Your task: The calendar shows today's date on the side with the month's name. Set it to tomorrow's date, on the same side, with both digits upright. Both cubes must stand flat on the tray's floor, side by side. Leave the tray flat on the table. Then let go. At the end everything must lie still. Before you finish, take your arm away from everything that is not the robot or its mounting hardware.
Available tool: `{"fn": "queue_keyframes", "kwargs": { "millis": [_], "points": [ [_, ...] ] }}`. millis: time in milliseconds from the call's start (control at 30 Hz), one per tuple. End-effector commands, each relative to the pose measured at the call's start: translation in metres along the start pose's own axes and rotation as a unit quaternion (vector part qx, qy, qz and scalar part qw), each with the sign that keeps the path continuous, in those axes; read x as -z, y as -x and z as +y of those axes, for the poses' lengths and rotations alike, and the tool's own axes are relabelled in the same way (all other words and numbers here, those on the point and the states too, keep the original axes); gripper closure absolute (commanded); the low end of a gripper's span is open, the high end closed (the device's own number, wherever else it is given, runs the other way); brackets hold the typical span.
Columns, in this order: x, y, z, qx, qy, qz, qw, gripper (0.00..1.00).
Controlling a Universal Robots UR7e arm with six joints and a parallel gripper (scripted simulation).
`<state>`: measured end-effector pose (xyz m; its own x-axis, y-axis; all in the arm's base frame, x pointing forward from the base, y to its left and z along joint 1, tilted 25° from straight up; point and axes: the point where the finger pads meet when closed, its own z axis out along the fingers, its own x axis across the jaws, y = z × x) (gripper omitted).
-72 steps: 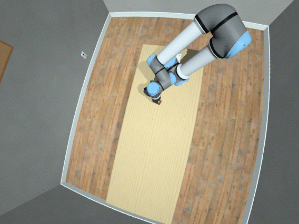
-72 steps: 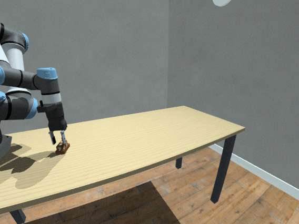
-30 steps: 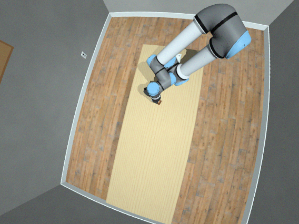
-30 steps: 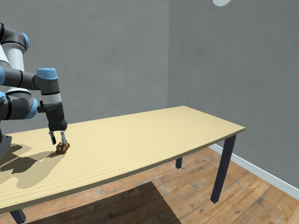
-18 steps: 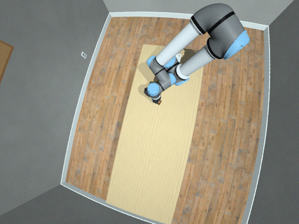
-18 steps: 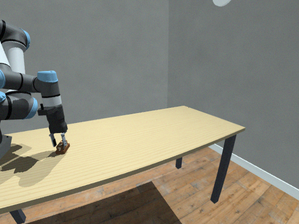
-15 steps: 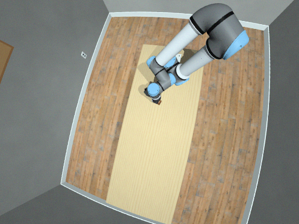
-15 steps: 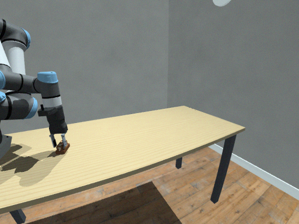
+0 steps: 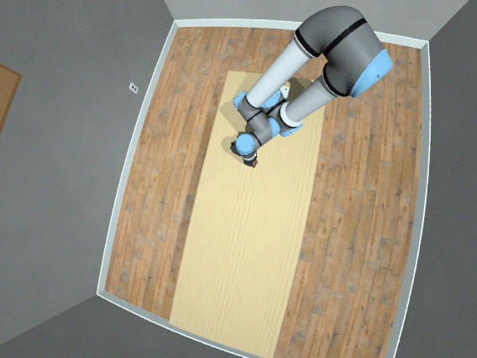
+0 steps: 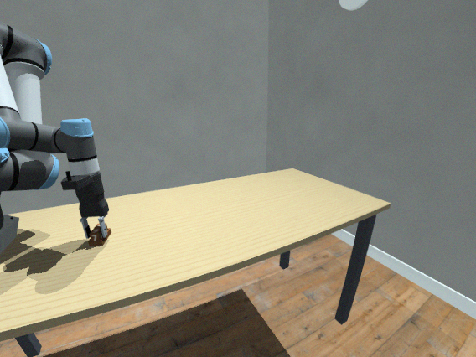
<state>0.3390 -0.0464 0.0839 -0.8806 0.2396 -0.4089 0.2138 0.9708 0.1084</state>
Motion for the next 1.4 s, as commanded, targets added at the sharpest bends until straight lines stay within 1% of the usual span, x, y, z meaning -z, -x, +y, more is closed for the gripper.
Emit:
{"fn": "queue_keyframes", "kwargs": {
  "millis": [0, 933, 967, 1367],
  "points": [
    [-0.0003, 0.0006, -0.0001, 0.000, -0.001, -0.001, 1.000, 0.13],
    [-0.0003, 0.0006, -0.0001, 0.000, -0.001, -0.001, 1.000, 0.13],
    [-0.0003, 0.0006, -0.0001, 0.000, -0.001, -0.001, 1.000, 0.43],
    [-0.0003, 0.0006, -0.0001, 0.000, -0.001, -0.001, 1.000, 0.43]
  ]
}}
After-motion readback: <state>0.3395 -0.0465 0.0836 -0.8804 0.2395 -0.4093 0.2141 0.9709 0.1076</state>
